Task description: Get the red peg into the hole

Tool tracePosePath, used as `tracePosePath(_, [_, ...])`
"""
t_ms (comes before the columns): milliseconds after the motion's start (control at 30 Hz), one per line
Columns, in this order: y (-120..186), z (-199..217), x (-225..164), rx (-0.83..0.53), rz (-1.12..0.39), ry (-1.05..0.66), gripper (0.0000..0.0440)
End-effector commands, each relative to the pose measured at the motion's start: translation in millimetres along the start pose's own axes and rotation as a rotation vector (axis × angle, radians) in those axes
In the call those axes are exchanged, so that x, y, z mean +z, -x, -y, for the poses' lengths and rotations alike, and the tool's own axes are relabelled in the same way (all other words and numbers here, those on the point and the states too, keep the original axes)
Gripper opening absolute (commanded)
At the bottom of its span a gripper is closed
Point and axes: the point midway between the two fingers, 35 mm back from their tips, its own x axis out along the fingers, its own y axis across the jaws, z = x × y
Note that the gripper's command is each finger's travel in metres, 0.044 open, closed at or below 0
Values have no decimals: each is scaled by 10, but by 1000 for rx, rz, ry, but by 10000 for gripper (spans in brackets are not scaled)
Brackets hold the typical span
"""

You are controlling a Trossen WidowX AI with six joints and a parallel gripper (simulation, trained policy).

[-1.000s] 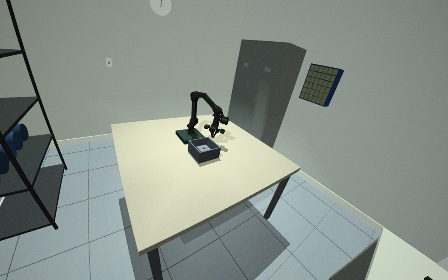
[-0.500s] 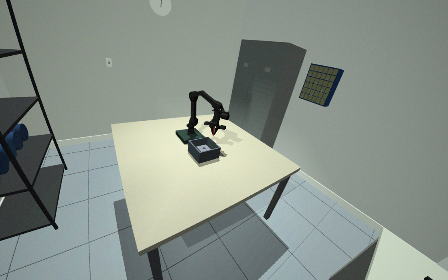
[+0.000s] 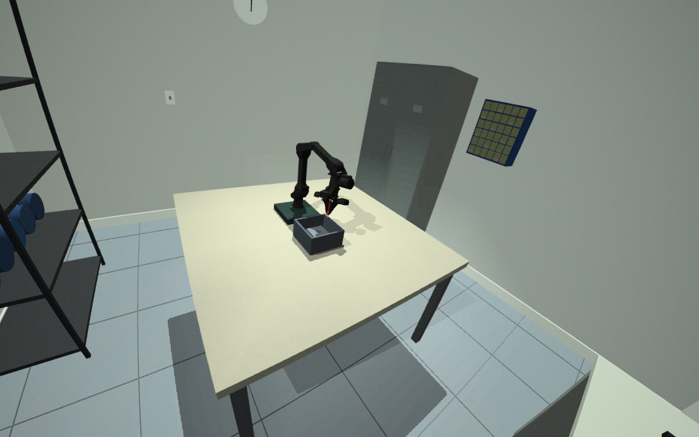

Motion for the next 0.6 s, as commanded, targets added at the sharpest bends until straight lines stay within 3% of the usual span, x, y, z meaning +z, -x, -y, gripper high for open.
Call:
tracePosePath(0, [-76, -44, 191, 0, 21, -15, 0])
tracePosePath(567, [-572, -21, 693, -19, -21, 58, 0])
